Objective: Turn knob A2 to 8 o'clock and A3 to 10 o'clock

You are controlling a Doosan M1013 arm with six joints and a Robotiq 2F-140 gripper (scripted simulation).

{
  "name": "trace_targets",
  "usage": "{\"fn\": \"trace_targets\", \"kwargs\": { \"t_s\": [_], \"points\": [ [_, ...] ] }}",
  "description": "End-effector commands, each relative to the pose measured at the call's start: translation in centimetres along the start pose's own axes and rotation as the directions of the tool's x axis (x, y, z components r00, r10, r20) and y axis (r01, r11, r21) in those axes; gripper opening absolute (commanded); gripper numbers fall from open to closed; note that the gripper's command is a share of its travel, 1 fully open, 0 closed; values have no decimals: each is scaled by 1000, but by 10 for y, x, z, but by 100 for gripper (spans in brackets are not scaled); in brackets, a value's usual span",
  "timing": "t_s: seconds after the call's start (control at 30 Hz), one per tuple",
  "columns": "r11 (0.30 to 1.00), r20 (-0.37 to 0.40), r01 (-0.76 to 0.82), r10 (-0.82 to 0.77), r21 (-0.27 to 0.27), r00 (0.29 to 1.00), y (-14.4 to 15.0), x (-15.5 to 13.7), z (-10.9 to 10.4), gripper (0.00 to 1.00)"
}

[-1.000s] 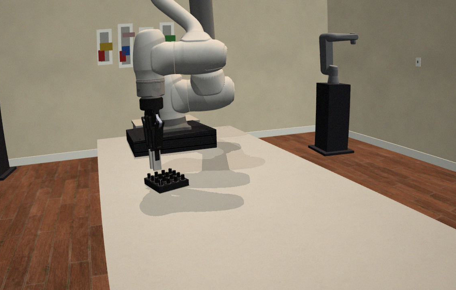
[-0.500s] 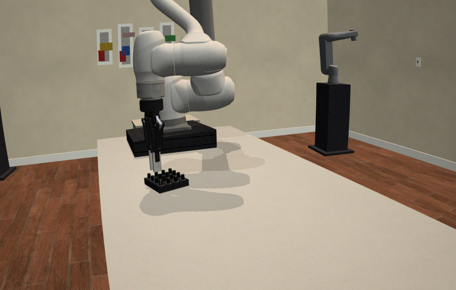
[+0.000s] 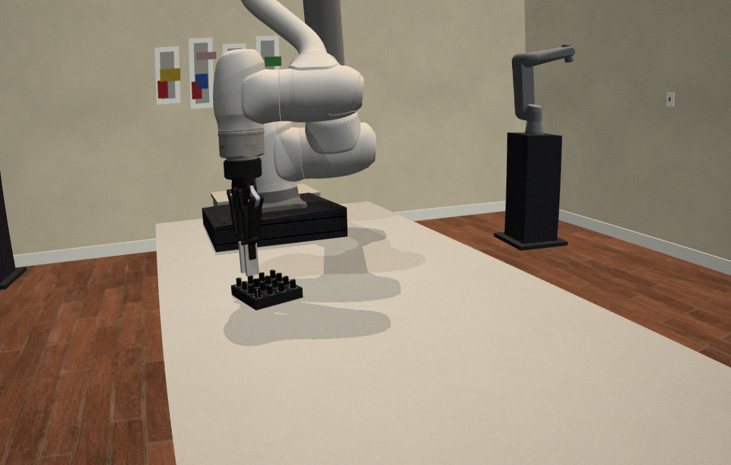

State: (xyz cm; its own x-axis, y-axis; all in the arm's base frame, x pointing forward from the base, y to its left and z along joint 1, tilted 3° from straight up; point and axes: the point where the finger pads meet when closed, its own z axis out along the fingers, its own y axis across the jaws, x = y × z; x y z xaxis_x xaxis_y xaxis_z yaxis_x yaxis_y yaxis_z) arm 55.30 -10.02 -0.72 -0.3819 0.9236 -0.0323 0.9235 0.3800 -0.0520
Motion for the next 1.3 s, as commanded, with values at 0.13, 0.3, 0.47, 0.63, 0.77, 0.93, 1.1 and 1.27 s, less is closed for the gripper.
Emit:
{"fn": "trace_targets", "kwargs": {
  "t_s": [0.13, 0.3, 0.47, 0.63, 0.77, 0.93, 1.1, 1.27],
  "points": [
    [1000, 0, 0, 0, 0, 1000, 0, 0, 0, 12],
    [1000, 0, 0, 0, 0, 1000, 0, 0, 0, 12],
    [1000, 0, 0, 0, 0, 1000, 0, 0, 0, 12],
    [1000, 0, 0, 0, 0, 1000, 0, 0, 0, 12],
    [1000, 0, 0, 0, 0, 1000, 0, 0, 0, 12],
    [1000, 0, 0, 0, 0, 1000, 0, 0, 2, 12],
    [1000, 0, 0, 0, 0, 1000, 0, 0, 4, 12],
    [1000, 0, 0, 0, 0, 1000, 0, 0, 9, 12]
  ]
}}
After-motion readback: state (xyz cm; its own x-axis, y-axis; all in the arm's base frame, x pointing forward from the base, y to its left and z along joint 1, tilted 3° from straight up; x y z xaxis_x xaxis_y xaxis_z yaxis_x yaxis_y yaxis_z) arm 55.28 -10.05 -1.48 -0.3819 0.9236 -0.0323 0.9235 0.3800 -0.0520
